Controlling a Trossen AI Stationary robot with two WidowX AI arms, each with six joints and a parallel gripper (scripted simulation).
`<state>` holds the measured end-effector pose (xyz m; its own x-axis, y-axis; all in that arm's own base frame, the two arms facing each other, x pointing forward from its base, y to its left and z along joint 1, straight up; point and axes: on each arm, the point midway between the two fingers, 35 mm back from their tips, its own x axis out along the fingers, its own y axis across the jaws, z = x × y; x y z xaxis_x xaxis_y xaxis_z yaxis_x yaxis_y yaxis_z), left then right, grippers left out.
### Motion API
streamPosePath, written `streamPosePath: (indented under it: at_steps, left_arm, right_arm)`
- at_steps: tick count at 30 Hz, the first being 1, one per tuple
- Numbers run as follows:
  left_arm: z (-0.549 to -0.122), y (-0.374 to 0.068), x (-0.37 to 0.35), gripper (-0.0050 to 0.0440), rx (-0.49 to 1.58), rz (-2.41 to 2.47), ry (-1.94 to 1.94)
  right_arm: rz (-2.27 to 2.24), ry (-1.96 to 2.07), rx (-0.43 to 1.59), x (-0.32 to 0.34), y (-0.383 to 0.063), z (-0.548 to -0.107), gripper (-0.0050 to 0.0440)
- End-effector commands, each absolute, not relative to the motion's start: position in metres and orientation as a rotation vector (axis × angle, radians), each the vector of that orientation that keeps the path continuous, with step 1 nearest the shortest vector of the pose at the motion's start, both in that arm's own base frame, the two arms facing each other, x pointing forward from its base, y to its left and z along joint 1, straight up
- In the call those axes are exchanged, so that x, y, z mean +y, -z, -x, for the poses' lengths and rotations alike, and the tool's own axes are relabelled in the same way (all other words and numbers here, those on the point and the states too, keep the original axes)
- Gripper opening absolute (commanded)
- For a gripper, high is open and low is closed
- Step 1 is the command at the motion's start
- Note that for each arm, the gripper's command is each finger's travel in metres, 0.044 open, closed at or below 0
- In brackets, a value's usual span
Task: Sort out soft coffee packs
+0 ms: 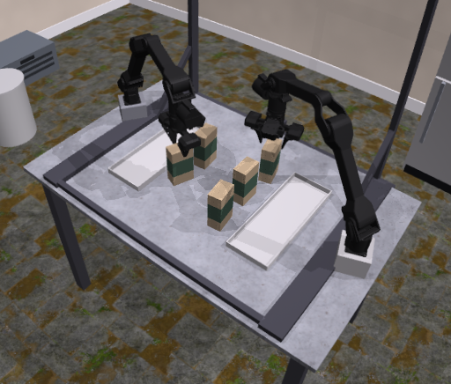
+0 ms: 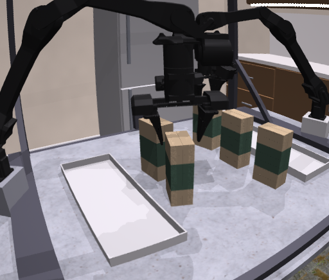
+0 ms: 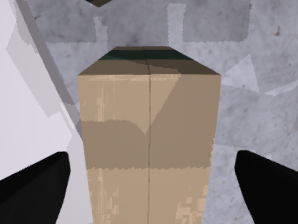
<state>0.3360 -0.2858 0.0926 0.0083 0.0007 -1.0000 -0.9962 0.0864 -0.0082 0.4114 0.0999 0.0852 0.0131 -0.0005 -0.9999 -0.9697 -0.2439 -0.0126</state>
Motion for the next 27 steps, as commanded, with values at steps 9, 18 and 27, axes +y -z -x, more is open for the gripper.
streamPosePath:
  at_steps: [9, 18, 27]
  left_arm:
    - [-0.336, -0.089, -0.287, 0.0354, 1.242, 1.175, -1.123]
    - [-0.336, -0.077, -0.287, 0.0354, 1.242, 1.175, -1.123]
    - [-0.336, -0.068, -0.287, 0.0354, 1.242, 1.175, -1.123]
  right_arm:
    - [1.397, -1.367, 1.06, 0.101, -0.077, -0.412, 0.0358]
    - [1.397, -1.367, 1.061, 0.101, -0.065, -0.412, 0.0358]
    - [1.397, -1.367, 1.061, 0.101, -0.056, -0.412, 0.0358]
